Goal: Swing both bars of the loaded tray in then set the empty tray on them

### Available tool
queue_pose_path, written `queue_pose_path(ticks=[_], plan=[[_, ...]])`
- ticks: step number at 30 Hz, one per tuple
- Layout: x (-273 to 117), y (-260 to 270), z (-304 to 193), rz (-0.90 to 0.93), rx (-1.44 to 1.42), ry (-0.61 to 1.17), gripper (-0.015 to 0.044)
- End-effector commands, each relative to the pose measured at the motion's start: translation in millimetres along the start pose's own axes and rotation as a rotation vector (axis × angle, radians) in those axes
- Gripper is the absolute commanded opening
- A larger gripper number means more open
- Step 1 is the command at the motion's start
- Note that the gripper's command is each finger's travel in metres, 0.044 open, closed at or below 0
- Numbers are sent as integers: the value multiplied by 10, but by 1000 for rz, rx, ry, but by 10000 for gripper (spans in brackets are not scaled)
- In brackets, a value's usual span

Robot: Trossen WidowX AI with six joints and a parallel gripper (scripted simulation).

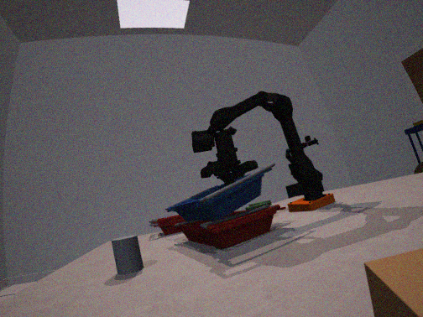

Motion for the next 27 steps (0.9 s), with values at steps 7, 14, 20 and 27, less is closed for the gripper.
queue_pose_path(ticks=[7,14,20,27], plan=[[114,-49,-17,-11,-2,5,0],[157,-62,-21,-11,-2,5,0],[227,-80,-26,-11,-2,5,0],[281,-90,-29,-11,-2,5,0]])
Point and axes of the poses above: the point midway between the two fingers, 35 mm back from their tips, its own x axis out along the fingers, its own y axis across the jaws, z = x × y, the point moved 4 cm from there along -x, back along the fingers, and after that the axes turned 12 degrees about -x, right-handed, at the moved point
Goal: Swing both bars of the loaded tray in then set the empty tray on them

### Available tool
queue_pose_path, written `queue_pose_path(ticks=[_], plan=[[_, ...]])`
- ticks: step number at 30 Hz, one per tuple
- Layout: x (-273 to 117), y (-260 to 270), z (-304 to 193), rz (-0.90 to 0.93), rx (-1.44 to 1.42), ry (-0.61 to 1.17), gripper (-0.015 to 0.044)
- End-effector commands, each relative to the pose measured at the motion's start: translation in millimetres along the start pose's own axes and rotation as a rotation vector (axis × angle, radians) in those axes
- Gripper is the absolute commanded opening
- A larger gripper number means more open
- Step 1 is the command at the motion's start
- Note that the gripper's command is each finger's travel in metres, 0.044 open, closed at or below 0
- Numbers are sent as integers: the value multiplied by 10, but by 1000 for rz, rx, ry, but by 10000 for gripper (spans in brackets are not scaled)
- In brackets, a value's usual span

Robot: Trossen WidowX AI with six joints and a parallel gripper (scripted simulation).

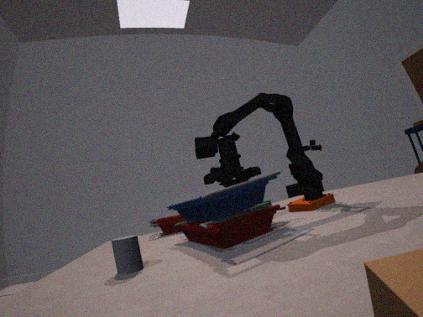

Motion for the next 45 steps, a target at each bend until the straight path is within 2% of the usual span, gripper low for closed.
queue_pose_path(ticks=[1,16,45], plan=[[78,-32,-15,-11,-1,5,0],[105,-37,-17,-11,-1,5,0],[105,-37,-17,-11,-1,5,425]])
Point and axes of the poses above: the point midway between the two fingers, 35 mm back from their tips, its own x axis out along the fingers, its own y axis across the jaws, z = x × y, the point moved 4 cm from there along -x, back along the fingers, and after that the axes turned 12 degrees about -x, right-handed, at the moved point
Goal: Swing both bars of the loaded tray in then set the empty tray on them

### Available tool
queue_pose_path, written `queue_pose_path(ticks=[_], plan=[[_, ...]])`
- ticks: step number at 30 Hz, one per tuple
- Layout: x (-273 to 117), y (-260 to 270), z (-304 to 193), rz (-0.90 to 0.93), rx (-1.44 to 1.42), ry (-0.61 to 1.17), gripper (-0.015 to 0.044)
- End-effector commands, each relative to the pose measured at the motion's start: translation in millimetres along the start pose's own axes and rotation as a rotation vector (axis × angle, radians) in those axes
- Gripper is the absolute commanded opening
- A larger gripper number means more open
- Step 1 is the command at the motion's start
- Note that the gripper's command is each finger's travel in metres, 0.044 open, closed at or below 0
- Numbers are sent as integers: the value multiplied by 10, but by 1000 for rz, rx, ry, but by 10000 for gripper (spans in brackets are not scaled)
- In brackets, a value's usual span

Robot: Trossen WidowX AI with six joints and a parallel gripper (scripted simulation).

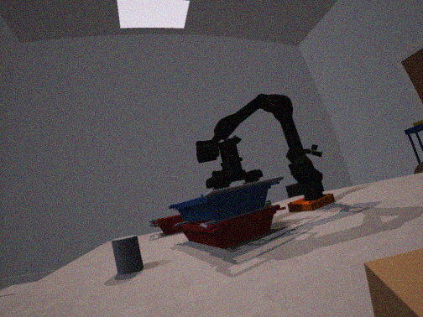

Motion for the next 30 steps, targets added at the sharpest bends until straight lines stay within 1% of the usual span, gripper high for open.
queue_pose_path(ticks=[1,8,11,30], plan=[[4,-2,-1,-1,0,1,440],[-8,2,1,0,0,0,440],[-79,14,8,0,0,0,440],[-1026,16,9,-2,0,0,440]])
Point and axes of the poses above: the point midway between the two fingers, 35 mm back from their tips, its own x axis out along the fingers, its own y axis across the jaws, z = x × y, the point moved 4 cm from there along -x, back along the fingers, and after that the axes turned 12 degrees about -x, right-handed, at the moved point
